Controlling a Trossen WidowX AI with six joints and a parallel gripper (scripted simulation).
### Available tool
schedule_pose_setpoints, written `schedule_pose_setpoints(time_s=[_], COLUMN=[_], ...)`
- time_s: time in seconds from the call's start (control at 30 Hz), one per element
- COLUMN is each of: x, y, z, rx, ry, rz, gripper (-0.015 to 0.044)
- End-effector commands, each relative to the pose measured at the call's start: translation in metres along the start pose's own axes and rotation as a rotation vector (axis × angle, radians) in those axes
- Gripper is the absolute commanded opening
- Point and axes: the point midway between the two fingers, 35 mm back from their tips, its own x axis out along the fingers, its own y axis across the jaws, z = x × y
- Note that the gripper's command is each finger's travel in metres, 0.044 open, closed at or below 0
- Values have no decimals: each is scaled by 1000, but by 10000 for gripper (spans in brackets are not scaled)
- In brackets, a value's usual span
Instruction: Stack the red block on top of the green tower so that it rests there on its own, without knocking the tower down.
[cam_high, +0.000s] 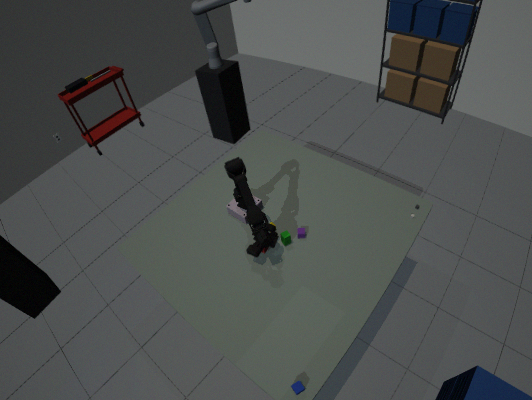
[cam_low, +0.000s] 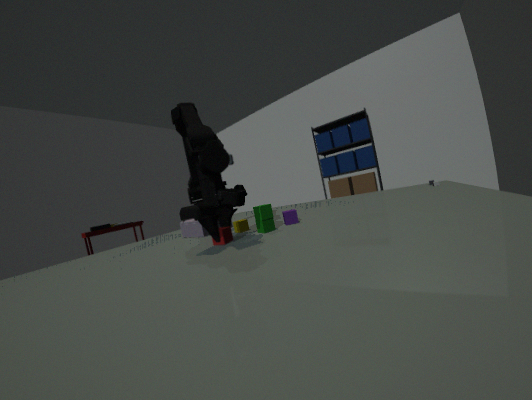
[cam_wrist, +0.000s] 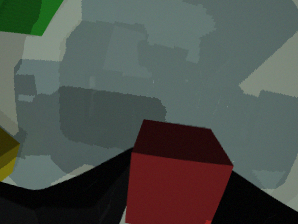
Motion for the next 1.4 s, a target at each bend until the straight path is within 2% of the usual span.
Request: schedule_pose_setpoints(time_s=[0.0,0.73,1.1,1.37], x=[-16,-114,-116,-117], y=[-2,-2,0,21], z=[3,2,1,30], rx=[-1,-1,-2,-15], ry=[-12,-12,-12,-23], rz=[-6,-6,-6,-15], gripper=[0,0,0,0])
